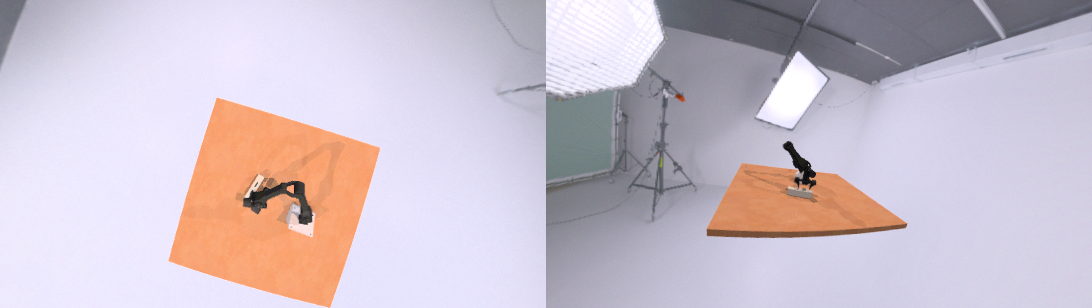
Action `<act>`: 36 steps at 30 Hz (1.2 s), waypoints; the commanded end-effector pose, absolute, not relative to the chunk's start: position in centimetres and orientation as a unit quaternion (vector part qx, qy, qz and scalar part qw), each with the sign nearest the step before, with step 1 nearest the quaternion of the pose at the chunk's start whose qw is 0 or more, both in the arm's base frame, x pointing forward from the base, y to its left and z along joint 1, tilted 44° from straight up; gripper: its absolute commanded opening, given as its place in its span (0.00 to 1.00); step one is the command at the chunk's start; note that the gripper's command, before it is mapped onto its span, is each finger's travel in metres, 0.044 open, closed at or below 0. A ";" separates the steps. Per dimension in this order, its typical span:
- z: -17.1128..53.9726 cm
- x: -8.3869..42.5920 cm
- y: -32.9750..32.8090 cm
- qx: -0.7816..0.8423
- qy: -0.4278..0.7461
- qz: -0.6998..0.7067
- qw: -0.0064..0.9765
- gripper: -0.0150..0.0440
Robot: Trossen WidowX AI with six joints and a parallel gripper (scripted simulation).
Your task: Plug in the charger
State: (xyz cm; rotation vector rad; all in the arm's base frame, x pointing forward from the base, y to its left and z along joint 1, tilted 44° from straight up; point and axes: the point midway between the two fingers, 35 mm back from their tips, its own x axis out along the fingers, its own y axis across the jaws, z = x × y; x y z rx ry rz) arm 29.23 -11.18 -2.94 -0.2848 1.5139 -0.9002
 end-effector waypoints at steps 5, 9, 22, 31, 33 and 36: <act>-3.2 28.0 -10.8 -0.122 0.662 -0.393 0.626 1.00; -3.3 27.6 -10.7 -0.123 0.662 -0.393 0.626 1.00; 0.2 29.8 -7.7 -0.177 0.496 -0.414 0.743 1.00; 2.5 30.1 -5.9 -0.184 0.399 -0.422 0.793 1.00; 2.5 30.1 -5.9 -0.184 0.399 -0.422 0.793 1.00; 2.5 30.1 -5.9 -0.184 0.399 -0.422 0.793 1.00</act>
